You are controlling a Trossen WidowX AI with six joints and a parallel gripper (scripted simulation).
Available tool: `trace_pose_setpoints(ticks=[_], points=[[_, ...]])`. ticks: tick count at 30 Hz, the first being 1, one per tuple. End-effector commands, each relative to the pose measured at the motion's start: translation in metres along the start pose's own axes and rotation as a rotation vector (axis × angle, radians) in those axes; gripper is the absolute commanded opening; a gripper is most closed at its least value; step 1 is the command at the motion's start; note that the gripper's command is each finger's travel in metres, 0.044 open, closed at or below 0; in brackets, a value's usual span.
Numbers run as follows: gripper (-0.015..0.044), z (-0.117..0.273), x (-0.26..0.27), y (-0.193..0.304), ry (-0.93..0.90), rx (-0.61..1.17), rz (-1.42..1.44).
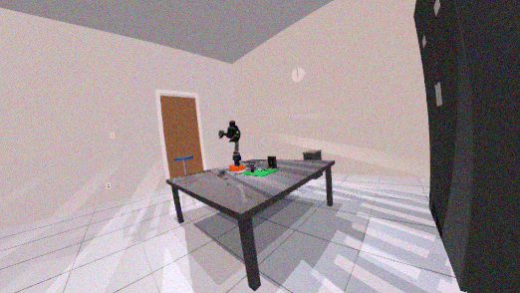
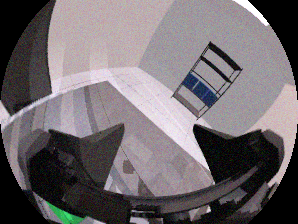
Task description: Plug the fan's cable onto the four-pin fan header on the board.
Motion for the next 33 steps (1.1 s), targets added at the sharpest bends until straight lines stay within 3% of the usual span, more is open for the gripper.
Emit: trace_pose_setpoints(ticks=[1,13,24,33], points=[[0.0440,-0.007,0.051,0.032,-0.186,0.144,0.428],[0.0440,0.017,0.139,0.103,-0.647,0.256,1.352],[0.0440,0.069,0.187,0.174,-1.159,0.165,2.210],[0.0440,0.073,0.189,0.178,-1.193,0.153,2.261]])
Point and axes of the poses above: the point midway between the two fingers, 35 mm back from their tips, its own z axis back along the fingers, its own x axis across the jaws, y = z × x, the point moved 8 cm from there along z, back along the fingers, and after that the axes turned 13 degrees about -z, right-handed, at the moved point
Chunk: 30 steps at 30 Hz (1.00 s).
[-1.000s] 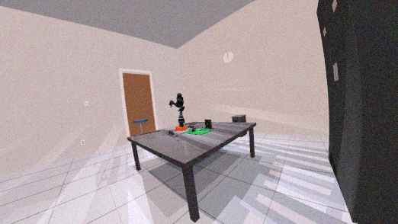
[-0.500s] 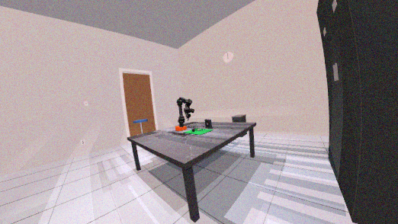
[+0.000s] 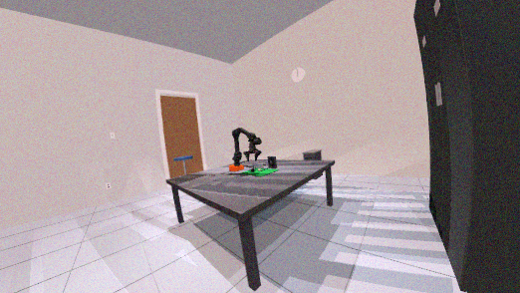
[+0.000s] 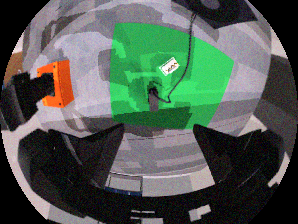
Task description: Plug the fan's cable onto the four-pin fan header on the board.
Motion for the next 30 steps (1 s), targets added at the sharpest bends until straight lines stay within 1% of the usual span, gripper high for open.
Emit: trace_pose_setpoints(ticks=[1,6,12,19,30], points=[[0.0440,-0.002,0.003,-0.005,-0.025,-0.006,0.058],[0.0440,-0.005,0.003,-0.005,-0.025,-0.006,0.058],[0.0440,-0.043,0.007,-0.015,-0.025,-0.006,0.058],[0.0440,-0.045,0.007,-0.015,-0.025,-0.006,0.058],[0.0440,-0.062,0.008,-0.020,-0.025,-0.006,0.058]])
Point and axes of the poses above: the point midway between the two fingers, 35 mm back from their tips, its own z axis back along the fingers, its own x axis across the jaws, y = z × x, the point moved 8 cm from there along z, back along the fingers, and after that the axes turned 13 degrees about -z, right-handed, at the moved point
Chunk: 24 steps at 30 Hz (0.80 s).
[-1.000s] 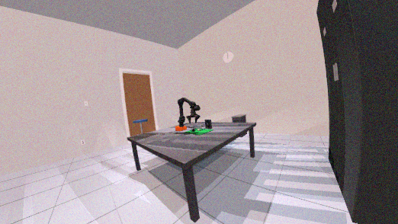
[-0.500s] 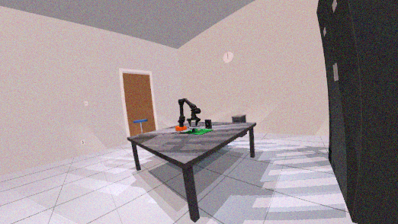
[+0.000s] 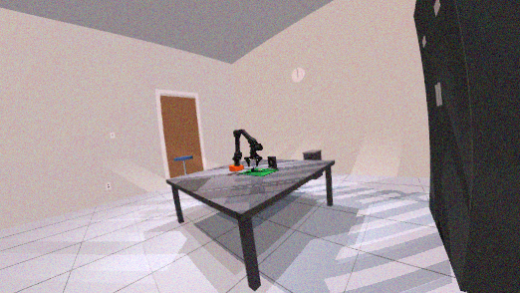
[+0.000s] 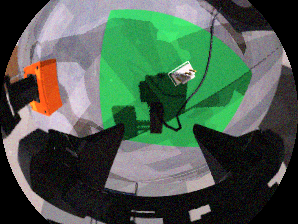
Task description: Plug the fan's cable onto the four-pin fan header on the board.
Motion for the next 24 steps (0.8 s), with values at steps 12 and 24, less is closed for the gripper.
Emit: trace_pose_setpoints(ticks=[12,24], points=[[0.0440,-0.026,0.004,-0.007,-0.009,-0.002,-0.001],[0.0309,-0.025,0.003,-0.006,-0.005,0.000,0.002]])
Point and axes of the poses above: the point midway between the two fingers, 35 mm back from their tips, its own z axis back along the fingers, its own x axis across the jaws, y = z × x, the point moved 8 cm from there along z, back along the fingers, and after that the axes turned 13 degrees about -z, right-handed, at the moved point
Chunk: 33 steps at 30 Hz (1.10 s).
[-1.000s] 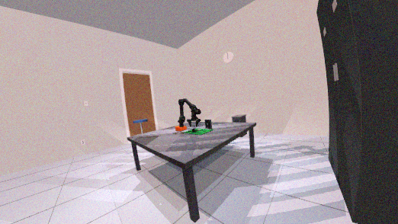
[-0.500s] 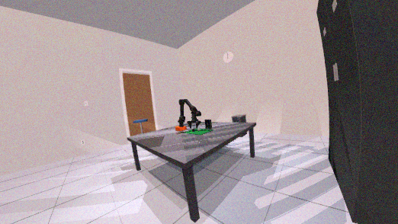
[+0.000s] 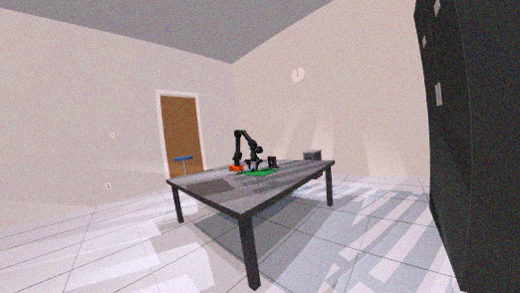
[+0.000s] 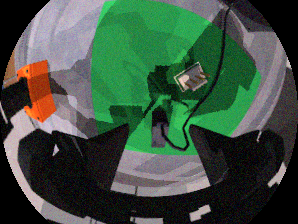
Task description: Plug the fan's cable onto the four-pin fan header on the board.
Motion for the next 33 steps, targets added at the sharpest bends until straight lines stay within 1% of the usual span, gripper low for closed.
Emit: trace_pose_setpoints(ticks=[1,3,30,32,33], points=[[0.0282,0.0005,-0.0003,0.0001,0.001,0.000,0.000],[0.0230,0.0005,-0.0003,0.0001,0.001,0.000,0.000],[0.0050,0.0005,-0.0003,0.0001,0.001,0.000,0.000],[0.0000,0.0024,-0.0007,0.0005,0.001,0.000,0.000],[0.0000,0.0048,-0.0012,0.0011,0.001,0.000,-0.001]])
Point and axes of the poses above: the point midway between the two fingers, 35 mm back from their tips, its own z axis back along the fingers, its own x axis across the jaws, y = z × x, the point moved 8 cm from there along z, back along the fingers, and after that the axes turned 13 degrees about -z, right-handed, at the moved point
